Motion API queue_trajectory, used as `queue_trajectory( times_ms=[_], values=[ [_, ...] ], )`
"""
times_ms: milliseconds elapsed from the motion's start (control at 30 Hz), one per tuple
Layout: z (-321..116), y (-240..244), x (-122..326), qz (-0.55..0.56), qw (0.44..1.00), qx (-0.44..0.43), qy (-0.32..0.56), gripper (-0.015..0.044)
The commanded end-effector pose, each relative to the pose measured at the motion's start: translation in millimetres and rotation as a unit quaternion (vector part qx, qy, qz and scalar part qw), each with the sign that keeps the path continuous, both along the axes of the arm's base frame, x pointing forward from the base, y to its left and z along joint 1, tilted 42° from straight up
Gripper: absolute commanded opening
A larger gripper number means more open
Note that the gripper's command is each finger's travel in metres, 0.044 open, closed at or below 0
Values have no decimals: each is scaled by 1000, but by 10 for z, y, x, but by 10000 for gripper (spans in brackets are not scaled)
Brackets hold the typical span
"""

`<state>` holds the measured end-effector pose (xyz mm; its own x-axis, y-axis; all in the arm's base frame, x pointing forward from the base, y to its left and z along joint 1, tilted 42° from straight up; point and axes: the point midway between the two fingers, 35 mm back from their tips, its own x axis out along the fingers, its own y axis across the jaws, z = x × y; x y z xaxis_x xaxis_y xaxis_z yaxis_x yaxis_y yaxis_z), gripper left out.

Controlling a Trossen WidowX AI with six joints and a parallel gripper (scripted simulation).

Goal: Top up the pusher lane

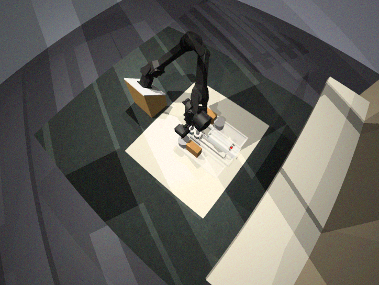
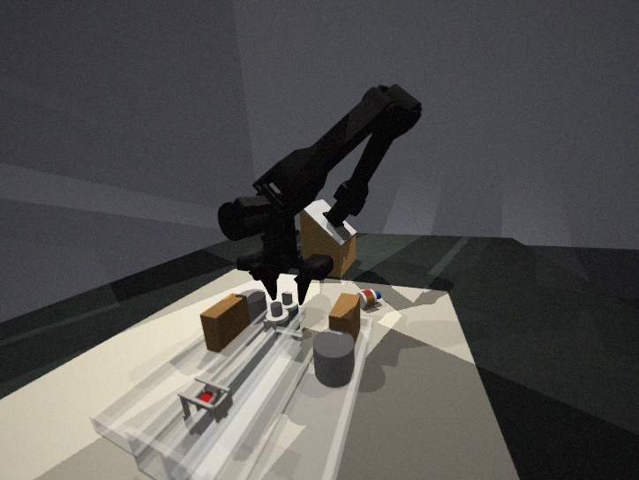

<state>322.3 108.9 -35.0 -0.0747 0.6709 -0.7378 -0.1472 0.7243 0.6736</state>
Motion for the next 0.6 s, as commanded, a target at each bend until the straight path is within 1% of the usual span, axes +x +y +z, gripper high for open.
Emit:
queue_trajectory(
  times_ms=[0, 200, 567],
  values=[
    [55, -26, 21, 3, 1000, 0, -5, 297],
    [51, -43, -53, 3, 1000, 0, -5, 297],
    [29, -111, -404, 3, 1000, -1, -4, 297]
  ],
)
